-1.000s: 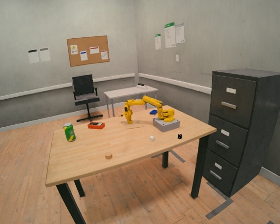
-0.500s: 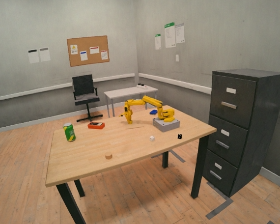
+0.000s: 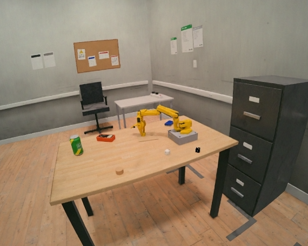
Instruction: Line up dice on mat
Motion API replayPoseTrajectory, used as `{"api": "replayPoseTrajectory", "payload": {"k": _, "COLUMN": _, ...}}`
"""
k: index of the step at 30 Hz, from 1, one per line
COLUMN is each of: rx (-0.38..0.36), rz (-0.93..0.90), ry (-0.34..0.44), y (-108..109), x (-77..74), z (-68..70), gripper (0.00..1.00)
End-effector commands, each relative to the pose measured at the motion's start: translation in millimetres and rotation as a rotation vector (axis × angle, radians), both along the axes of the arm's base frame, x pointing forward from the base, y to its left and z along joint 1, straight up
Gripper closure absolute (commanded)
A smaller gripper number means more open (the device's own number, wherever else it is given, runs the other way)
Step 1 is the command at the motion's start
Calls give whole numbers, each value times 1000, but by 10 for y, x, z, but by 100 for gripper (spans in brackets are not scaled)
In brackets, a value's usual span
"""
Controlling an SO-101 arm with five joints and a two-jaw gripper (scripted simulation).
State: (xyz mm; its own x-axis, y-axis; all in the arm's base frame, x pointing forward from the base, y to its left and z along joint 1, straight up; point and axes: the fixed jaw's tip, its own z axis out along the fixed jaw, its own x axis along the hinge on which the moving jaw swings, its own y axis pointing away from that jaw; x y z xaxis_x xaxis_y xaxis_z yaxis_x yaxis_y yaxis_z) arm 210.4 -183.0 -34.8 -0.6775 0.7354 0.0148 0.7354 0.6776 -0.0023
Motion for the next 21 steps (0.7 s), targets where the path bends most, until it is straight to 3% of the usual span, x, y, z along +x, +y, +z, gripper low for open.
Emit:
{"api": "replayPoseTrajectory", "payload": {"k": 1, "rx": 3, "rz": 1, "ry": 1, "y": -15, "x": -16, "z": -30, "gripper": 77}}
{"api": "replayPoseTrajectory", "payload": {"k": 10, "rx": 3, "rz": 1, "ry": 1, "y": -15, "x": -16, "z": -30, "gripper": 68}}
{"api": "replayPoseTrajectory", "payload": {"k": 21, "rx": 2, "rz": 1, "ry": 1, "y": -15, "x": -16, "z": -25, "gripper": 67}}
